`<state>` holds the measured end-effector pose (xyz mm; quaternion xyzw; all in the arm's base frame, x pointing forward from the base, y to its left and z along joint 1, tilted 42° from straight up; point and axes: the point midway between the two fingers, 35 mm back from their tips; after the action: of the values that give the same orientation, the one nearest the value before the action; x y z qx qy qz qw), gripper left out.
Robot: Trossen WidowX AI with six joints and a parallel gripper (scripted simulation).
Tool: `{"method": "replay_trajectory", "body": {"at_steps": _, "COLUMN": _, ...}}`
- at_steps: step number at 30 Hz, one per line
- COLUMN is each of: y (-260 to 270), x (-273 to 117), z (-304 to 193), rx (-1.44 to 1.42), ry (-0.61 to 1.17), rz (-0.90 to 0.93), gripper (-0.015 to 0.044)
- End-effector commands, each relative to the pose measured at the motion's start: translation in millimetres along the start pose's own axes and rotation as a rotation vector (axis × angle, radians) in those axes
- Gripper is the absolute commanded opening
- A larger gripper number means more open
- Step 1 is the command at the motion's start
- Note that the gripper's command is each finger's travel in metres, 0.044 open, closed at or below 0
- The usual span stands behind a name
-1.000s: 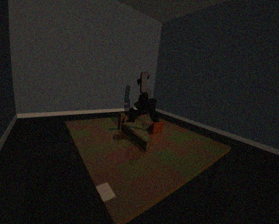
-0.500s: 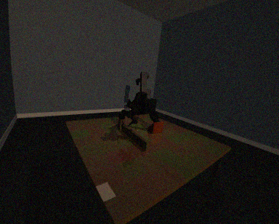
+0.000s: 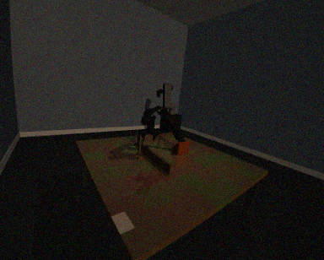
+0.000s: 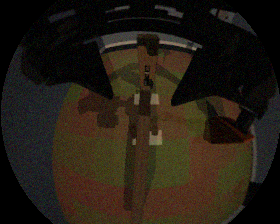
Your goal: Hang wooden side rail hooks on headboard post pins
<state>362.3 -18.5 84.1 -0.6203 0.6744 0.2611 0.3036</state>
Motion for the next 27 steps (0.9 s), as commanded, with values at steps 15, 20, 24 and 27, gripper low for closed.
{"method": "replay_trajectory", "body": {"at_steps": 15, "y": 4.2, "x": 41.5, "z": -0.9, "rx": -0.054, "ry": -0.016, "rz": 0.037, "gripper": 0.044}}
{"method": "replay_trajectory", "body": {"at_steps": 20, "y": 4.4, "x": 47.4, "z": -0.9, "rx": -0.054, "ry": -0.016, "rz": 0.037, "gripper": 0.044}}
{"method": "replay_trajectory", "body": {"at_steps": 24, "y": 4.0, "x": 53.6, "z": -0.6, "rx": -0.054, "ry": -0.016, "rz": 0.036, "gripper": 0.044}}
{"method": "replay_trajectory", "body": {"at_steps": 27, "y": 3.8, "x": 58.5, "z": -0.4, "rx": -0.054, "ry": -0.016, "rz": 0.036, "gripper": 0.044}}
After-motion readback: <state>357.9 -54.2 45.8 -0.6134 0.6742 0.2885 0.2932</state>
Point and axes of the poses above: the point midway between the two fingers, 35 mm back from their tips, its own x axis out along the fingers, its own y axis across the jaws, z = x × y, and after that the axes turned 3 degrees about -x, right-handed
